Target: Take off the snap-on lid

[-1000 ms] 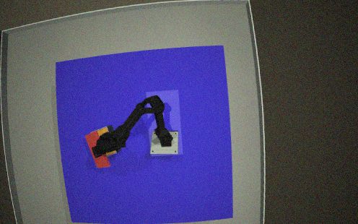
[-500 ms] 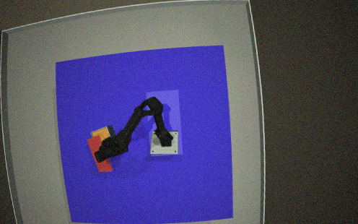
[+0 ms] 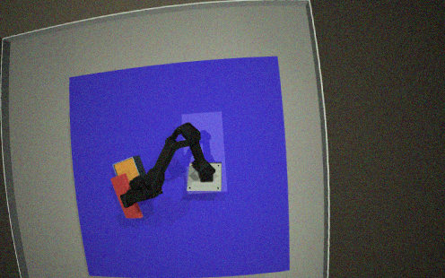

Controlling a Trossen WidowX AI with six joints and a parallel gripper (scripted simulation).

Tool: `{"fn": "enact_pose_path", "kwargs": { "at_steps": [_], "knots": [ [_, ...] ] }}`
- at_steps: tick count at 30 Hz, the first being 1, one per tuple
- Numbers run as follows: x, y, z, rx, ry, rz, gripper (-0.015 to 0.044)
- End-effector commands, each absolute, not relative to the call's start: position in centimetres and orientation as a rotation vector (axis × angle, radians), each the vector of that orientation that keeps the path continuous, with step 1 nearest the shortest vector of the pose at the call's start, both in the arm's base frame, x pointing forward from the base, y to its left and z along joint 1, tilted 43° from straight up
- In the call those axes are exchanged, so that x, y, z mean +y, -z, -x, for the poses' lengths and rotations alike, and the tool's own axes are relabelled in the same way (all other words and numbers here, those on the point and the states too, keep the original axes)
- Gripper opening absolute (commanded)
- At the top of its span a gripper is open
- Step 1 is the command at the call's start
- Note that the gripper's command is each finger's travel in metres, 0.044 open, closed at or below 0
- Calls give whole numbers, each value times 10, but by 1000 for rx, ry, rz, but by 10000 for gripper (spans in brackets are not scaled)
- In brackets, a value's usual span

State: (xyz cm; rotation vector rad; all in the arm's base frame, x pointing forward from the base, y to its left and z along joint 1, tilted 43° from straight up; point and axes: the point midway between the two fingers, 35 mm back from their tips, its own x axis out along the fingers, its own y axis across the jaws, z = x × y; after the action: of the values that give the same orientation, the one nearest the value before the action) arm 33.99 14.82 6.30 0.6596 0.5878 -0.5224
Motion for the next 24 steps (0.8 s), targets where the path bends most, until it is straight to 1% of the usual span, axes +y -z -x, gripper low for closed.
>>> {"fn": "enact_pose_path", "kwargs": {
  "at_steps": [1, 24],
  "knots": [
    [156, -59, -337, 583, 516, -669, 0],
    [187, -31, -317, 584, 516, -672, 0]
  ]
}}
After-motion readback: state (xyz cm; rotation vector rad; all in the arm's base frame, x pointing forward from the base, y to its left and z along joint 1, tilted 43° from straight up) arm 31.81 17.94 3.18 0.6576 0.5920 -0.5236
